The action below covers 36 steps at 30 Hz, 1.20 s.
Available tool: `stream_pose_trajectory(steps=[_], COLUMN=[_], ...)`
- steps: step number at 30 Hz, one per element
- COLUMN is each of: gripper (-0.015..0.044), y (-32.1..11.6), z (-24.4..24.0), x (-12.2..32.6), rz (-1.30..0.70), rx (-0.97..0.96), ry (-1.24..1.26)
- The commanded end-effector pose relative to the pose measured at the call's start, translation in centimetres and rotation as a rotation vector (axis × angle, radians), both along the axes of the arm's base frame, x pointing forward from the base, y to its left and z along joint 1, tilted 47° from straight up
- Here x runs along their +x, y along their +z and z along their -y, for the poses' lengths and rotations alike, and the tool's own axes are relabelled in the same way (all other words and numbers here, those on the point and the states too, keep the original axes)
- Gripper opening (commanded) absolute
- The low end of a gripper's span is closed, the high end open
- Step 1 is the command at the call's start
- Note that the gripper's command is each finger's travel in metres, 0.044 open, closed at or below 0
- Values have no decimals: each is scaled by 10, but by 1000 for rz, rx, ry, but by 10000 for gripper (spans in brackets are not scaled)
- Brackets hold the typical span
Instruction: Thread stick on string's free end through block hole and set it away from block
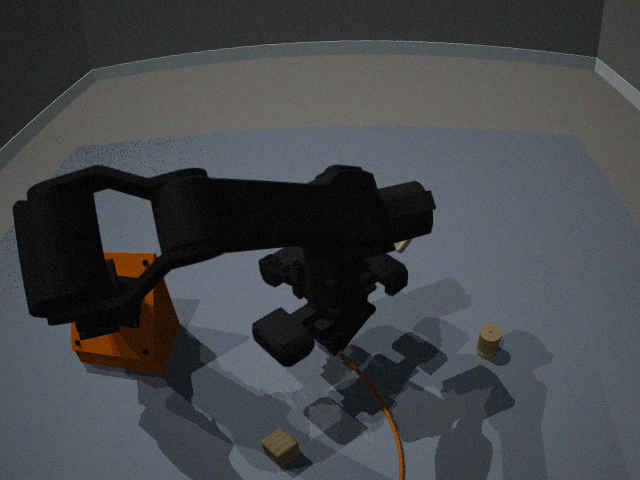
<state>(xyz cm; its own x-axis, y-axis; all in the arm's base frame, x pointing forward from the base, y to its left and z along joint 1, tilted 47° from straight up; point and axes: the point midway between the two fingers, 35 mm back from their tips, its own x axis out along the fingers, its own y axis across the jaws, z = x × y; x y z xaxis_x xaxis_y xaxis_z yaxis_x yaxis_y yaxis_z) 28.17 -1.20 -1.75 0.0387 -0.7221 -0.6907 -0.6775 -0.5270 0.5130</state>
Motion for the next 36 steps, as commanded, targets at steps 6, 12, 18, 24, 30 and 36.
stream_pose_trajectory(steps=[6, 12, 18, 24, 30, 36], gripper=[0, 0, 0, 0, 0, 0], y=[9, 14, 20, 25, 30, 28], z=[-11, -17, -22, -28, -32, -29], x=[1, 1, 0, -1, -2, -2], rz=[7, 7, 6, 6, 6, 2], rx=[7, 7, 7, 6, 6, 0], ry=[1, 1, 1, 1, 1, 1])
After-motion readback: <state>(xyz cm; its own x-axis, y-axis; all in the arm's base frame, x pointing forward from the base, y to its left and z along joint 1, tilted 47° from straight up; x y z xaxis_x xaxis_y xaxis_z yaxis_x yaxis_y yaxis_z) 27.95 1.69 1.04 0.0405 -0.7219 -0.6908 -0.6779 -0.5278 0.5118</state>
